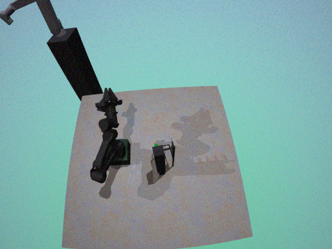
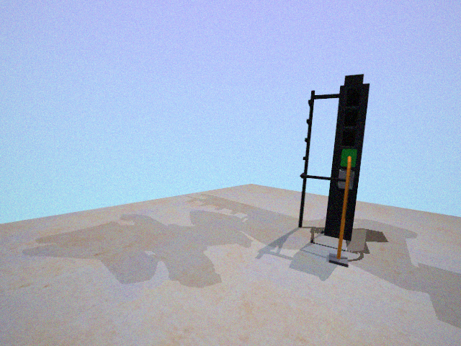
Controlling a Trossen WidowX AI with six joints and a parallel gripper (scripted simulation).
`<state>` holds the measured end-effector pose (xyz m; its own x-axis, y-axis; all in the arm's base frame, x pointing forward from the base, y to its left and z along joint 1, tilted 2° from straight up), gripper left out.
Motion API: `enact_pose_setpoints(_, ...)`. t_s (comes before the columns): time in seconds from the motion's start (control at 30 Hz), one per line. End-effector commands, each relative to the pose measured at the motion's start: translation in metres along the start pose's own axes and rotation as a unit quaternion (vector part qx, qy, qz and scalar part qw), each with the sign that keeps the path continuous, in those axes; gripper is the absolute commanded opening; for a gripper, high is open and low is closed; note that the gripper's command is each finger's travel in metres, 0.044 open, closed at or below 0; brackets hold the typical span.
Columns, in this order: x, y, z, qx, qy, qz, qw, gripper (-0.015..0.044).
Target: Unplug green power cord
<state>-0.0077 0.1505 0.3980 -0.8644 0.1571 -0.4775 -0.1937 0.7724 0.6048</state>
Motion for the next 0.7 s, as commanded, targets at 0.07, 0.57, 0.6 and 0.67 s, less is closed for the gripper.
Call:
enact_pose_setpoints(0.07,-0.028,0.014,0.073,0.215,0.028,0.04,0.976,0.016)
enact_pose_setpoints(0.57,-0.106,-0.097,0.213,0.689,0.163,0.198,0.678,0.016)
enact_pose_setpoints(0.6,-0.11,-0.108,0.216,0.71,0.175,0.207,0.65,0.016)
enact_pose_setpoints(0.67,-0.115,-0.131,0.22,0.749,0.2,0.225,0.59,0.016)
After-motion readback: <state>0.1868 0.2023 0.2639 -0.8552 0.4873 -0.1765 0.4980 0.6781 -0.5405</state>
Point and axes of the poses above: the point midway between the two fingers, 35 mm back from their tips, its own y axis out along the fingers, its own z axis across the jaws, x = y × z, the point moved 4 cm from there along -y, back along the fingers, and after that the axes turned 15 degrees about -y, right-handed, at the moved point
